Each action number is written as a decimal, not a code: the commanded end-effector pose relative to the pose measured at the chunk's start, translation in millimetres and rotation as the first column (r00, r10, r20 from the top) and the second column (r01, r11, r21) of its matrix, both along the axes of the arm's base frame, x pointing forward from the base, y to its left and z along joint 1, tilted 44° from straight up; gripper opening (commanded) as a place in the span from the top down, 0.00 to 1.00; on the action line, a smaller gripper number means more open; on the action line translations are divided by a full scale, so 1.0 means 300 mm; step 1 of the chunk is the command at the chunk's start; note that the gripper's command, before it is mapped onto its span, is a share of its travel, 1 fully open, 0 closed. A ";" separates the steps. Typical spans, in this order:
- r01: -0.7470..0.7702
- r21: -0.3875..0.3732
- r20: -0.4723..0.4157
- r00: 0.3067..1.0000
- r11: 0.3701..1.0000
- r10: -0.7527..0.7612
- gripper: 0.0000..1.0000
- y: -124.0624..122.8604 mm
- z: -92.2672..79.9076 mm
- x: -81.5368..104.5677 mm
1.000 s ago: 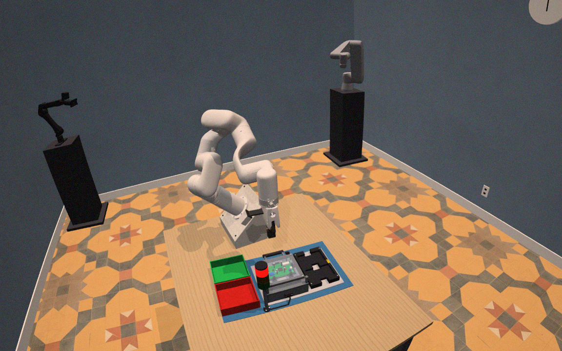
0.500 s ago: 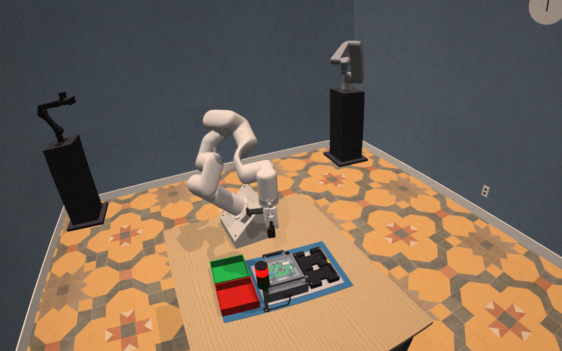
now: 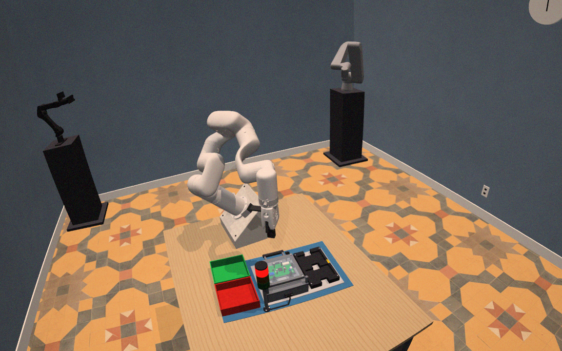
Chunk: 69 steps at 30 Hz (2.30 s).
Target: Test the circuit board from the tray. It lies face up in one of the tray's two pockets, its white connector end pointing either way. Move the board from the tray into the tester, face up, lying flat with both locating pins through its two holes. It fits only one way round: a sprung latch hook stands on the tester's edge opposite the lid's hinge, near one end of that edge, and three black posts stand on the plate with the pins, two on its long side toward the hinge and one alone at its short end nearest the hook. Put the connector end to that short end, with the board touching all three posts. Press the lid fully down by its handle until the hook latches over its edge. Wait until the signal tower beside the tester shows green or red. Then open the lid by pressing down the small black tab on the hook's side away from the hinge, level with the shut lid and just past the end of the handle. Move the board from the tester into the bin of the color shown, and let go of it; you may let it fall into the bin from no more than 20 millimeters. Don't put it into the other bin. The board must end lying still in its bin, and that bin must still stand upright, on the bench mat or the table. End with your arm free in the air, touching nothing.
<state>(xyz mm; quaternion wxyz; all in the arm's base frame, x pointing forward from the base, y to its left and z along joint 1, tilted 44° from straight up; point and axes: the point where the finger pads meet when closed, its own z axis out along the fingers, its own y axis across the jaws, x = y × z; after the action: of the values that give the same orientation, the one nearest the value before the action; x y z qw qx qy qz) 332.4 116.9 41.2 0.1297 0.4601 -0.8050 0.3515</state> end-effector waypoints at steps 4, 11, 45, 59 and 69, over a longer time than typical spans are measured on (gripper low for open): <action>0.174 0.041 0.169 0.969 0.984 -0.178 1.00 0.005 0.002 0.002; 0.264 0.077 0.255 0.927 0.961 -0.275 1.00 0.005 0.002 0.002; 0.576 0.335 0.550 0.523 0.745 -0.652 1.00 0.005 0.002 0.002; 0.577 0.336 0.550 0.521 0.745 -0.652 1.00 0.005 0.002 0.002; 0.577 0.336 0.550 0.521 0.745 -0.652 1.00 0.005 0.002 0.002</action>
<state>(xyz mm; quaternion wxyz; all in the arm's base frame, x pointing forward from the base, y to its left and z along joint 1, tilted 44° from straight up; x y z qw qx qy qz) 332.5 116.8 41.2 -0.0601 0.0035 -0.9262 0.3723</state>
